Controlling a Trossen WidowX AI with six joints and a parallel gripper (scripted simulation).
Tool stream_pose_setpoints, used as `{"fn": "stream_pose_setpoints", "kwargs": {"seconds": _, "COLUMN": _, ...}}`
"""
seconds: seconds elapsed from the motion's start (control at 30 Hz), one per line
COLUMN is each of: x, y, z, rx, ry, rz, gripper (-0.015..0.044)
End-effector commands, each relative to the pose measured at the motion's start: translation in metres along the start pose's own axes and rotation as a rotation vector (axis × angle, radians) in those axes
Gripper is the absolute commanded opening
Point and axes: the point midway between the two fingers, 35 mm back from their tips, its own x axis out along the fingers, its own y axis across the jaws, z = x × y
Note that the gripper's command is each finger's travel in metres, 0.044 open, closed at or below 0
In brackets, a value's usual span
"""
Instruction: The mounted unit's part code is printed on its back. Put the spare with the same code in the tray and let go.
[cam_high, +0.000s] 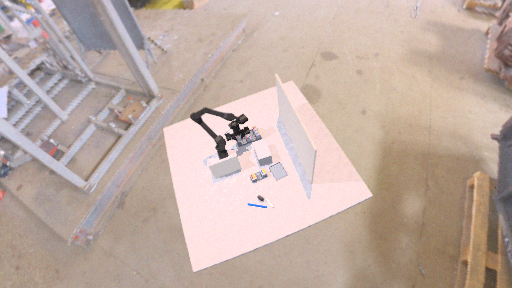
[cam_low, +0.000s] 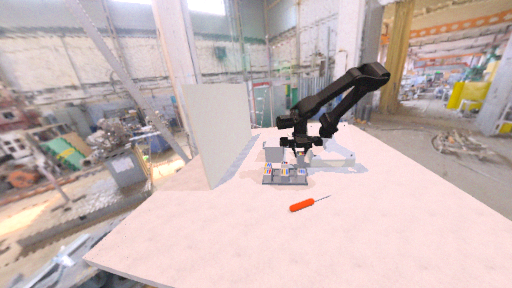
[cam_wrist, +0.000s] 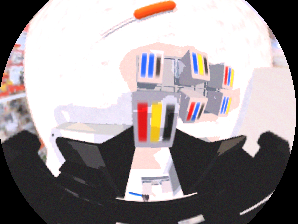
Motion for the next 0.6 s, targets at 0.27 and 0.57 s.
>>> {"fn": "stream_pose_setpoints", "kwargs": {"seconds": 0.27, "x": -0.022, "y": 0.0, "z": 0.001, "rx": -0.001, "ry": -0.003, "rz": -0.005, "gripper": 0.0}}
{"fn": "stream_pose_setpoints", "kwargs": {"seconds": 0.57, "x": -0.062, "y": -0.006, "z": 0.002, "rx": -0.003, "ry": 0.002, "rz": -0.004, "gripper": 0.0}}
